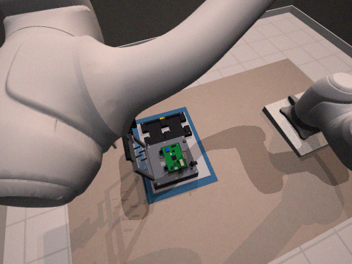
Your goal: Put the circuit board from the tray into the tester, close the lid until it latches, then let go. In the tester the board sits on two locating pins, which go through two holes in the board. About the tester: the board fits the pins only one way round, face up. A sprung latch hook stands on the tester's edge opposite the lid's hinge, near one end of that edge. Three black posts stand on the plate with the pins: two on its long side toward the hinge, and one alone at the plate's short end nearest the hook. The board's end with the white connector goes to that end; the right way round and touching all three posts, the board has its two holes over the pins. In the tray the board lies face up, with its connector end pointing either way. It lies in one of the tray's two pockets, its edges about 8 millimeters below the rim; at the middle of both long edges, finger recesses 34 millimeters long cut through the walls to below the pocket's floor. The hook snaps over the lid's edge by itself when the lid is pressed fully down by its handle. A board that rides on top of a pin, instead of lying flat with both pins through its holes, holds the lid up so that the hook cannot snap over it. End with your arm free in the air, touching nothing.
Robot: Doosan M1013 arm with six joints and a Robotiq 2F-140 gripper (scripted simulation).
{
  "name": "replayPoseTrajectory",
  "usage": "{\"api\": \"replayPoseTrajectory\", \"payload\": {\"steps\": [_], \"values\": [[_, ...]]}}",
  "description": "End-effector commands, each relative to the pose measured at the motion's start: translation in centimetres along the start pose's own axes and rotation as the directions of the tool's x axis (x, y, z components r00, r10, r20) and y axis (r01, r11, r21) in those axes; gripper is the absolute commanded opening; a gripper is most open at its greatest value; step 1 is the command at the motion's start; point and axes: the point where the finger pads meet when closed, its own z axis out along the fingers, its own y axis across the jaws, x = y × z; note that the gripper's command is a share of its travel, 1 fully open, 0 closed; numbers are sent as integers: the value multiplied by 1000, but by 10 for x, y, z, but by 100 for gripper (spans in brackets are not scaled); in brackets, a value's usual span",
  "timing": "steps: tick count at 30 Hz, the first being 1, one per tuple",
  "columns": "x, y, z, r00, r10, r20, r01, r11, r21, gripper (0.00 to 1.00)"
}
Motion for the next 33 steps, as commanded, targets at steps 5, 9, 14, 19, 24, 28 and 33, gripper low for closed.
{"api": "replayPoseTrajectory", "payload": {"steps": [5, 9, 14, 19, 24, 28, 33], "values": [[0, 0, 7, 1000, 0, 0, 0, 1000, 0, 30], [0, 0, 13, 1000, 0, 0, 0, 1000, 0, 30], [0, 0, 22, 1000, 0, 0, 0, 1000, 0, 30], [0, 0, 27, 1000, 0, 0, 0, 1000, 0, 30], [0, 0, 33, 1000, 0, 0, 0, 1000, 0, 30], [0, 0, 37, 1000, 0, 0, 0, 1000, 0, 30], [0, 0, 38, 1000, 0, 0, 0, 1000, 0, 30]]}}
